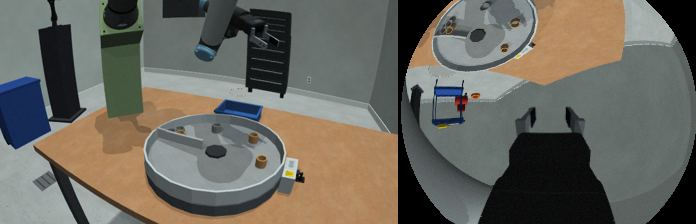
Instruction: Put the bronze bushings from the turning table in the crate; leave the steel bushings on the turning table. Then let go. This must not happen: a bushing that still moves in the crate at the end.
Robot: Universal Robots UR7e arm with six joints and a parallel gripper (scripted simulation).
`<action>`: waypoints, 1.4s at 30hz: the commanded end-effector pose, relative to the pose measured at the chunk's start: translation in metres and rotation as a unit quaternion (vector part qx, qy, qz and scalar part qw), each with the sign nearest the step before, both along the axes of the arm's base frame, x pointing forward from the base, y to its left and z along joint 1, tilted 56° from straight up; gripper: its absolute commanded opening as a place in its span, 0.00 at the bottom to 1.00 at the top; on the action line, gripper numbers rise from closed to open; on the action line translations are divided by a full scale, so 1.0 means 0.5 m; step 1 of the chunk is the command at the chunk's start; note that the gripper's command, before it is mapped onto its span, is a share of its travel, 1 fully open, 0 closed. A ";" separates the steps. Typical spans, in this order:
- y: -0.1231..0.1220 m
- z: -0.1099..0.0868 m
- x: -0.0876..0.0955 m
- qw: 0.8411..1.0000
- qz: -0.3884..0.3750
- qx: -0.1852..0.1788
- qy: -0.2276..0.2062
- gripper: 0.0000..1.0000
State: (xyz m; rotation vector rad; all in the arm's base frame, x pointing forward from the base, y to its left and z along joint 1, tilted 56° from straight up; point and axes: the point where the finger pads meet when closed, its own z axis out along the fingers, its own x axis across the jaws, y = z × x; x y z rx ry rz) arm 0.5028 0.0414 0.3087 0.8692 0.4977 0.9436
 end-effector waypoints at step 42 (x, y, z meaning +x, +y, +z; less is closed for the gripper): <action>0.002 -0.036 -0.033 0.992 -0.021 0.083 0.087 1.00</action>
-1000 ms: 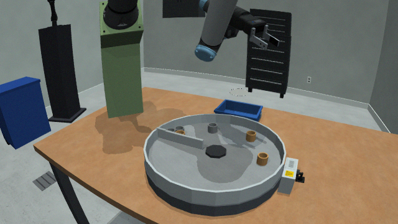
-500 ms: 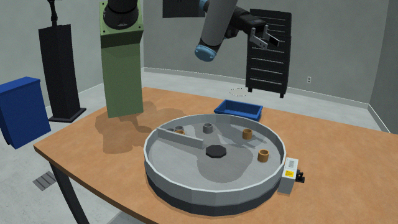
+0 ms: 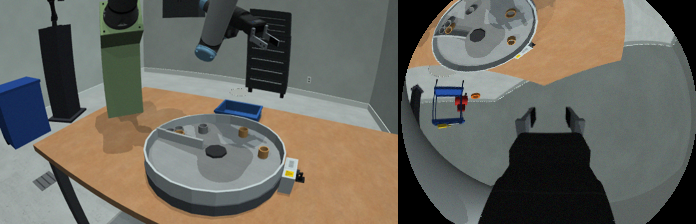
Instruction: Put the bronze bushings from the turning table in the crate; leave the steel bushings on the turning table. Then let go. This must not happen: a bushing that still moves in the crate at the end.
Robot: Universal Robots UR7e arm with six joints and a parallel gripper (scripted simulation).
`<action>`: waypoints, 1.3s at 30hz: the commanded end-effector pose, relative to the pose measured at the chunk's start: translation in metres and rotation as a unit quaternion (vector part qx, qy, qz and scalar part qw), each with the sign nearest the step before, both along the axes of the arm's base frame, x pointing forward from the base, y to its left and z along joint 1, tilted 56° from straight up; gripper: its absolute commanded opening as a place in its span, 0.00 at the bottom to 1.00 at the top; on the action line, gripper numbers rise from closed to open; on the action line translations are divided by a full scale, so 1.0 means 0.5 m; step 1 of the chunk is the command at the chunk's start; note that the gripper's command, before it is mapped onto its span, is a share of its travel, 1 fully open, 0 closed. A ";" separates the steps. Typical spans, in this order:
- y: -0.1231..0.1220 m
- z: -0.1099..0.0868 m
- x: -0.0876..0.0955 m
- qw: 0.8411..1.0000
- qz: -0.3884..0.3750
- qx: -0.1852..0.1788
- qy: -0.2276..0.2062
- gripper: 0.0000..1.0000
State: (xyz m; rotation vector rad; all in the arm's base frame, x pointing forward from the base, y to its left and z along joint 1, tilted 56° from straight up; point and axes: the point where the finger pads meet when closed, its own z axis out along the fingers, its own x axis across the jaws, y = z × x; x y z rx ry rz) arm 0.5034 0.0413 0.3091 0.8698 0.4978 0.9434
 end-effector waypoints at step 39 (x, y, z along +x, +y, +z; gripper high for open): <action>-0.014 -0.044 -0.019 0.993 -0.021 0.083 0.087 1.00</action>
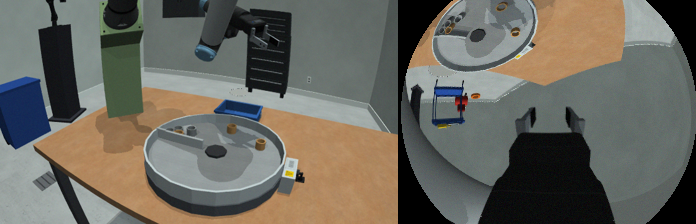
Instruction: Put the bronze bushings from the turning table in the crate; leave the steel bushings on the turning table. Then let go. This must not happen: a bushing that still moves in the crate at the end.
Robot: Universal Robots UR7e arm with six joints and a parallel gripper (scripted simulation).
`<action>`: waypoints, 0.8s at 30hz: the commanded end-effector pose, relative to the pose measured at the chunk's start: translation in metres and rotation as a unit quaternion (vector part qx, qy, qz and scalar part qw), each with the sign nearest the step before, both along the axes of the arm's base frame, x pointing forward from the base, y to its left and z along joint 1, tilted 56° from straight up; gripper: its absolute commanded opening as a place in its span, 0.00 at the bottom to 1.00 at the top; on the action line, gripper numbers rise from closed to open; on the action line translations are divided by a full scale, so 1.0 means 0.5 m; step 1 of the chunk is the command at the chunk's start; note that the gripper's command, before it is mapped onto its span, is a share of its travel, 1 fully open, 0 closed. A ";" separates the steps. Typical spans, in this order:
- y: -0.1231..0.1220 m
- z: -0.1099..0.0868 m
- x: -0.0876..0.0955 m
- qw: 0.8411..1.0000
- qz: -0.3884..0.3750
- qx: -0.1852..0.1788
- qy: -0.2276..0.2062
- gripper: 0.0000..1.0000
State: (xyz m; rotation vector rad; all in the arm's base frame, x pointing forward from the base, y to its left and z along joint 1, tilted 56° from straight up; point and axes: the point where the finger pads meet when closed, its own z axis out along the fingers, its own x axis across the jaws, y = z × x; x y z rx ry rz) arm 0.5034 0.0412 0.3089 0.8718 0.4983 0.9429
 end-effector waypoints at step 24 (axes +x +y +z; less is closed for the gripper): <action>0.009 -0.030 -0.040 0.992 -0.021 0.083 0.087 1.00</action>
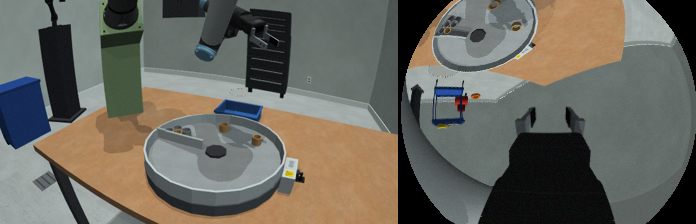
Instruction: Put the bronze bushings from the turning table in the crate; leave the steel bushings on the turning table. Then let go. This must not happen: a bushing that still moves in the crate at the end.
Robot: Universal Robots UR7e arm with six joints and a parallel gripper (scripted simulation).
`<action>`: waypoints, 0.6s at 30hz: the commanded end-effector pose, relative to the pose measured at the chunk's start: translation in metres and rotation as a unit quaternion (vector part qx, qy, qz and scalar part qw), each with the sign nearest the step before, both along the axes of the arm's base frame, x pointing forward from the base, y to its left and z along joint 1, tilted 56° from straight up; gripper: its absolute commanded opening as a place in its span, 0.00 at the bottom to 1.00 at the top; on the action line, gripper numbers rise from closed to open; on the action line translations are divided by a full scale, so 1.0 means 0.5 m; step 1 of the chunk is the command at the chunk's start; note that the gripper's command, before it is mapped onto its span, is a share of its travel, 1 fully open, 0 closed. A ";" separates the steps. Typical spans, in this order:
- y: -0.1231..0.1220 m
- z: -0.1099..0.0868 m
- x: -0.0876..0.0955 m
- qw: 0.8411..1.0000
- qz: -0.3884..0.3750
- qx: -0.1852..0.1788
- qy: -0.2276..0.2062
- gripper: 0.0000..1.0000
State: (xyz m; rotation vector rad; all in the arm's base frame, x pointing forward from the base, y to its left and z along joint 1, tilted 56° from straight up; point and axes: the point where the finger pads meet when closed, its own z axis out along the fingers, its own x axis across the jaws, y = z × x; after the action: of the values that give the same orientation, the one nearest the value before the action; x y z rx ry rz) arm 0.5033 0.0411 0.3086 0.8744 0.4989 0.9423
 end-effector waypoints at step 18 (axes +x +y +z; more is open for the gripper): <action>0.002 -0.037 -0.034 0.993 -0.021 0.083 0.086 1.00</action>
State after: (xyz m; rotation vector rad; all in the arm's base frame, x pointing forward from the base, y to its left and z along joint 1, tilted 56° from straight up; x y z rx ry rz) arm 0.5033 0.0411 0.3086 0.8745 0.4990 0.9423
